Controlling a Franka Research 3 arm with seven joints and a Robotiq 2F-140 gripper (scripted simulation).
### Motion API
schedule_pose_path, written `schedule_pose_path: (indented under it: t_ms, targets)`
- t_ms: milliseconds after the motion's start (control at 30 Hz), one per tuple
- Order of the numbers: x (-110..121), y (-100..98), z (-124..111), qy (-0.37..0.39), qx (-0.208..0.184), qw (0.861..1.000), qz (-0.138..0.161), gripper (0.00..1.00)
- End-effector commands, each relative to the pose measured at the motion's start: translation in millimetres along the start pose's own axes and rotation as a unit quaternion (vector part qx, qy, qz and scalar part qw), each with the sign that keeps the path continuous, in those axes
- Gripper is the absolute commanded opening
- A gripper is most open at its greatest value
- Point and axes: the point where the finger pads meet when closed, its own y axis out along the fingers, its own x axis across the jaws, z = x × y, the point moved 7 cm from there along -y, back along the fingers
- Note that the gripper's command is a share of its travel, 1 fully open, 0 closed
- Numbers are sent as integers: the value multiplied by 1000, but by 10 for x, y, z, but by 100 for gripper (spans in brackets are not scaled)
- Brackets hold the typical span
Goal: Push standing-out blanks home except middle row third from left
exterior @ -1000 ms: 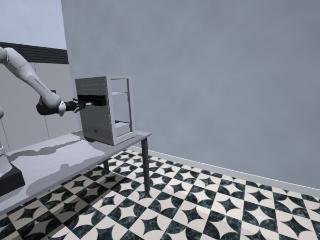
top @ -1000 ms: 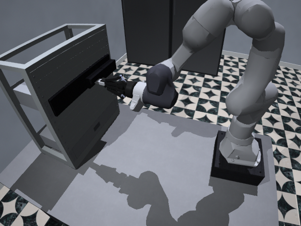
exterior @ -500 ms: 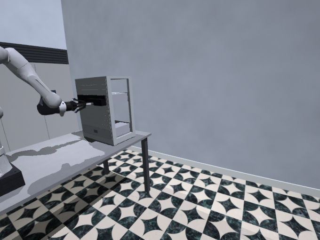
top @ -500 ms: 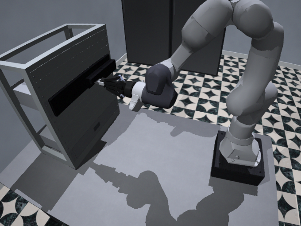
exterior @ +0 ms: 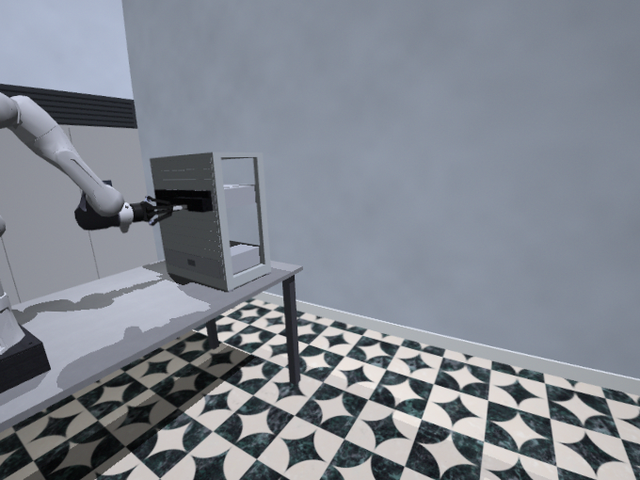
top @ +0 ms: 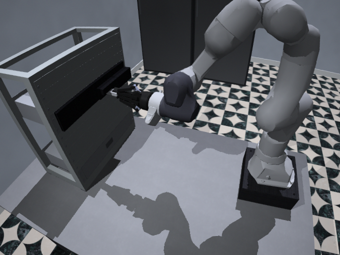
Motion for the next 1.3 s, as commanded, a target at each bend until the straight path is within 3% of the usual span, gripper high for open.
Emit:
schedule_pose_path:
  t_ms: [0, 1267]
  targets:
    - [-32, 17, -70, -4, 45, 999, -8, 0]
    - [-40, 105, -58, -4, 45, 999, -8, 0]
